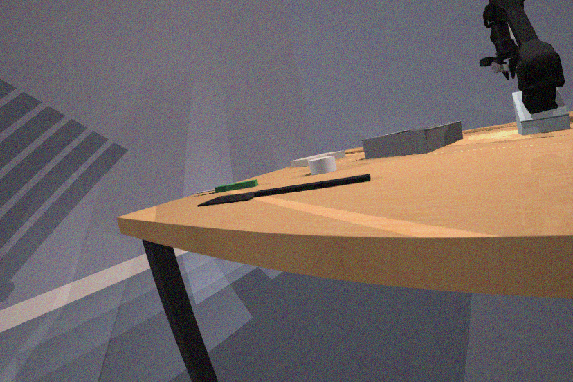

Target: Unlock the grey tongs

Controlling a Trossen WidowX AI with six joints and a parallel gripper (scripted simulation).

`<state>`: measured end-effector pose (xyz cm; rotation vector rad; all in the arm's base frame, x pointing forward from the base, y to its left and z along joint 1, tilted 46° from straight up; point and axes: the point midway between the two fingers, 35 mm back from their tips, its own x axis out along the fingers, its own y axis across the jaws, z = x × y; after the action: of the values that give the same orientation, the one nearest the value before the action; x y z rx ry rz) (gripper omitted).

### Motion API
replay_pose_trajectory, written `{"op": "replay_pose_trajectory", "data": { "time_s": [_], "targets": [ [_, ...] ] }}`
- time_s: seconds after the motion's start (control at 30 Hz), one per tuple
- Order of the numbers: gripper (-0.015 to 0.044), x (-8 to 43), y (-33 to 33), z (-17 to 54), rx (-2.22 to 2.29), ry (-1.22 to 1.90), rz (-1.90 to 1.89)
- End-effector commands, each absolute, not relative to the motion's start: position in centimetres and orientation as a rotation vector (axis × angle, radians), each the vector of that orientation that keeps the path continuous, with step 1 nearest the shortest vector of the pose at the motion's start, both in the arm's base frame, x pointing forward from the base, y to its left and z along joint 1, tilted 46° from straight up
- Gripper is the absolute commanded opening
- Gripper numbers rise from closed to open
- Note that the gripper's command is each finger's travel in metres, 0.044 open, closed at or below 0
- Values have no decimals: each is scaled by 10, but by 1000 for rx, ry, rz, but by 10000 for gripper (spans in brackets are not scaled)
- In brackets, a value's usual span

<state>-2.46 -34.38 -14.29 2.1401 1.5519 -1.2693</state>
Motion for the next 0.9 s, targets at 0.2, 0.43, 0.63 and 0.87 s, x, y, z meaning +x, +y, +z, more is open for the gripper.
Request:
{"op": "replay_pose_trajectory", "data": {
  "time_s": [0.2, 0.43, 0.63, 0.87],
  "targets": [
    [-150, -96, -331, -152, 2021, 1621, -1065],
    [-150, -120, -324, -155, 1983, 1641, -990],
    [-150, -120, -324, -155, 1983, 1641, -990],
    [-150, -121, -326, -160, 1938, 1604, -1037]
  ]
}}
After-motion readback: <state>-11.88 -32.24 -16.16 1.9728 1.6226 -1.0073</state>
